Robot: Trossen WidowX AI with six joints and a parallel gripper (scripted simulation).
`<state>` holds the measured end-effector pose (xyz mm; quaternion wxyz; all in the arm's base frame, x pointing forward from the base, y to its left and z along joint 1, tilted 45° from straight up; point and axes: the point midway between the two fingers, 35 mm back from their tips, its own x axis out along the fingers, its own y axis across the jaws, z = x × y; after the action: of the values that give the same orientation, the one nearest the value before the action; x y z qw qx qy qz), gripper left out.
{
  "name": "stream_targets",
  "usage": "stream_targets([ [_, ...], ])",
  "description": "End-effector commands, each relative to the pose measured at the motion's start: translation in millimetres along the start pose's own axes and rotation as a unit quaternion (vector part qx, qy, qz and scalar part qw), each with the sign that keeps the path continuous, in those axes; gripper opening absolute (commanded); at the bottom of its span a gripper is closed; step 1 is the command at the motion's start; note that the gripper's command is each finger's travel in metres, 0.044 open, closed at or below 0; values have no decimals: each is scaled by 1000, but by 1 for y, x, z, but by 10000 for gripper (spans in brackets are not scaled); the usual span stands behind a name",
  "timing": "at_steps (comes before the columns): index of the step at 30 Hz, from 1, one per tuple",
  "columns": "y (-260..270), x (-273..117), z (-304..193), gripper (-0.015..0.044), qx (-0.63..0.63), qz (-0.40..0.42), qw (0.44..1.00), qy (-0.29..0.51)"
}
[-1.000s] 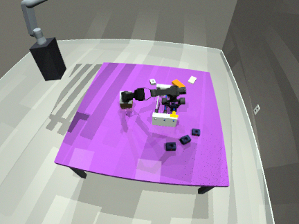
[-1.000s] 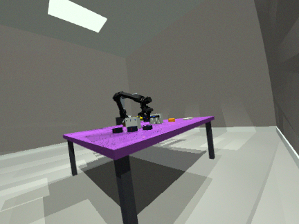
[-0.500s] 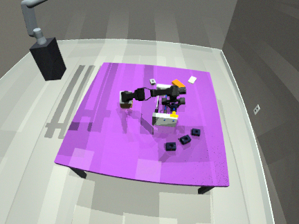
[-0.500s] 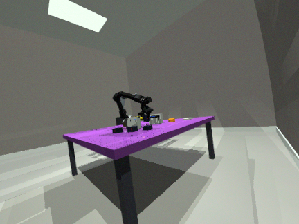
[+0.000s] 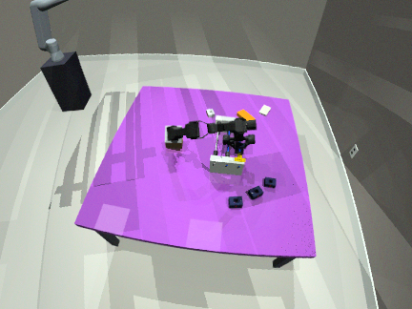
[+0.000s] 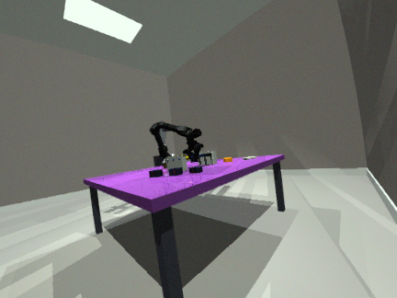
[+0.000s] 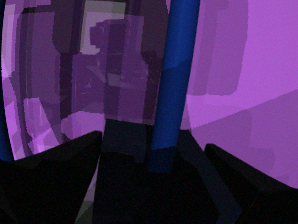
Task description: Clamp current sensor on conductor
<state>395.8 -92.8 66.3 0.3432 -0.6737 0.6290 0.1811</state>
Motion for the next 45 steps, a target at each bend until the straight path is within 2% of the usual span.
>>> stream_targets([
  [1, 0, 0, 0, 279, -1, 0, 1000, 0],
  [11, 0, 0, 0, 279, -1, 0, 1000, 0],
  [17, 0, 0, 0, 437, -1, 0, 1000, 0],
  [27, 0, -3, 0, 440, -1, -1, 1000, 0],
  [34, 6, -104, 5, 440, -2, -32, 999, -4],
  [45, 7, -107, 4, 440, -2, -33, 999, -4],
])
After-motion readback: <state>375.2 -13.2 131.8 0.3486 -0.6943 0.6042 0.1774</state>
